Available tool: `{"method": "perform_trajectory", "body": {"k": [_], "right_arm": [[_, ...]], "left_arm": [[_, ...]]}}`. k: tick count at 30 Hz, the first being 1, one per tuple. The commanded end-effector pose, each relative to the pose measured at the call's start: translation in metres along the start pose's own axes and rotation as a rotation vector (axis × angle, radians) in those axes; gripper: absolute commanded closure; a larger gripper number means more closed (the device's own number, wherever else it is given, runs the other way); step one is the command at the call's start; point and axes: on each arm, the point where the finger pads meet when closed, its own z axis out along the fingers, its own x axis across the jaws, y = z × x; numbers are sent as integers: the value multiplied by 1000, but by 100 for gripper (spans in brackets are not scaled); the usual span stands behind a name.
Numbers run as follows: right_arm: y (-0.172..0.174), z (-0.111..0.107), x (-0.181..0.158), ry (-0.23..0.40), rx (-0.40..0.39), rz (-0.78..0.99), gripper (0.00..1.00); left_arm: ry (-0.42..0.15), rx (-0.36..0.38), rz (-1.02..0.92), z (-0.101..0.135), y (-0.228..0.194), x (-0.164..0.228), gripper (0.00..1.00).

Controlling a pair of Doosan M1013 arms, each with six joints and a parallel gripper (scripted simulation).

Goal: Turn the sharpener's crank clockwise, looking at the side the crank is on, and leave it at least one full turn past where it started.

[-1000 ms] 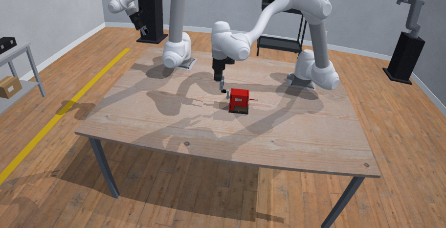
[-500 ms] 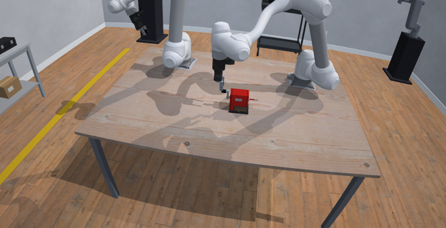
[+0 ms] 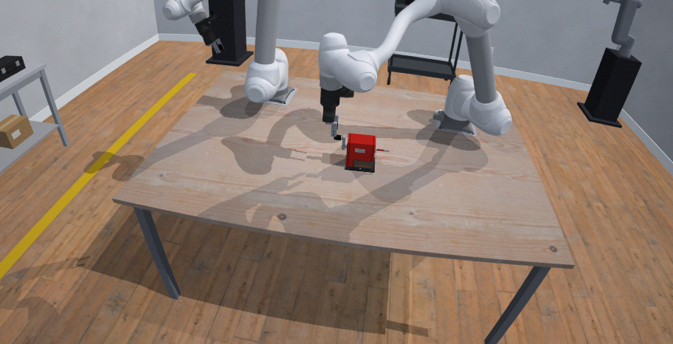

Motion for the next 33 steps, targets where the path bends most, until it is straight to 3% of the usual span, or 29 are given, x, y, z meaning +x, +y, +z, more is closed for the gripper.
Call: {"method": "perform_trajectory", "body": {"k": [1,33], "right_arm": [[-1,3,-1,-1,-2,7,0],[-1,3,-1,-1,-2,7,0]], "left_arm": [[-4,-1,-3,2,1,-3,3],[-4,-1,-3,11,1,-3,3]]}}
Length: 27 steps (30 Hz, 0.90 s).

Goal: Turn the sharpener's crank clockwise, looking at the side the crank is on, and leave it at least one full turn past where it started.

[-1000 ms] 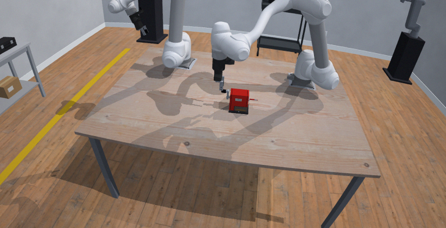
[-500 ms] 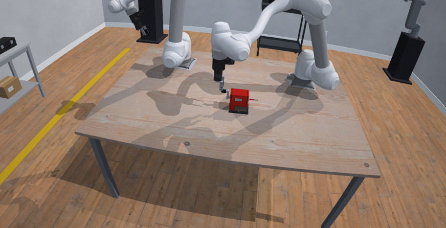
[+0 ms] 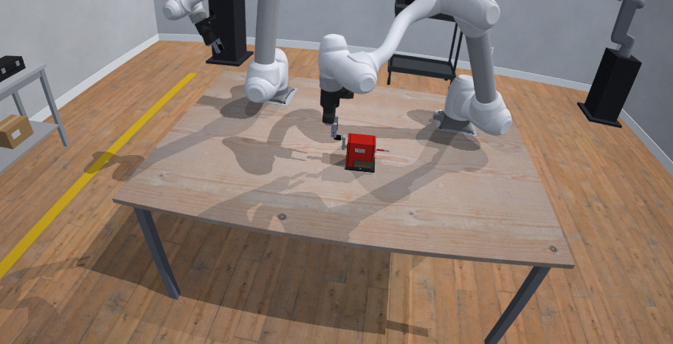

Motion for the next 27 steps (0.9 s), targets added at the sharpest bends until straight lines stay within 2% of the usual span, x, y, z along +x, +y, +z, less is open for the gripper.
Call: {"method": "perform_trajectory", "body": {"k": [1,27], "right_arm": [[-1,3,-1,-1,-2,7,0],[-1,3,-1,-1,-2,7,0]], "left_arm": [[-5,0,-3,7,1,-3,3],[-4,0,-3,33,1,-3,3]]}}
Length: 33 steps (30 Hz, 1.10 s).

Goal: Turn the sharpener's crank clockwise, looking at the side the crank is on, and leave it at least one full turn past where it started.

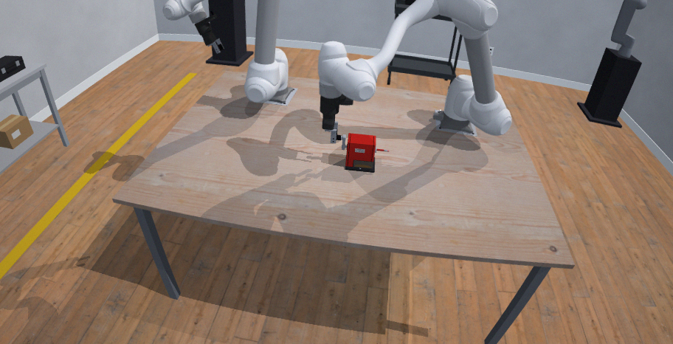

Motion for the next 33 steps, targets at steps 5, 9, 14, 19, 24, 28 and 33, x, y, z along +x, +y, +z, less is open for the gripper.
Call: {"method": "perform_trajectory", "body": {"k": [5,9,14,19,24,28,33], "right_arm": [[-1,3,-1,-1,-2,7,0],[-1,3,-1,-1,-2,7,0],[-1,3,-1,-1,-2,7,0],[-1,3,-1,-1,-2,7,0],[-1,3,-1,-1,-2,7,0],[-1,3,-1,-1,-2,7,0],[-1,3,-1,-1,-2,7,0]], "left_arm": [[-4,-1,-4,6,1,-2,3],[-4,-1,-4,9,1,-3,3],[-4,-1,-4,9,1,-3,3],[-4,-1,-4,9,1,-3,3],[-4,-1,-4,9,1,-3,3],[-4,-1,-4,9,1,-3,3],[-4,-1,-4,9,1,-3,3]]}}
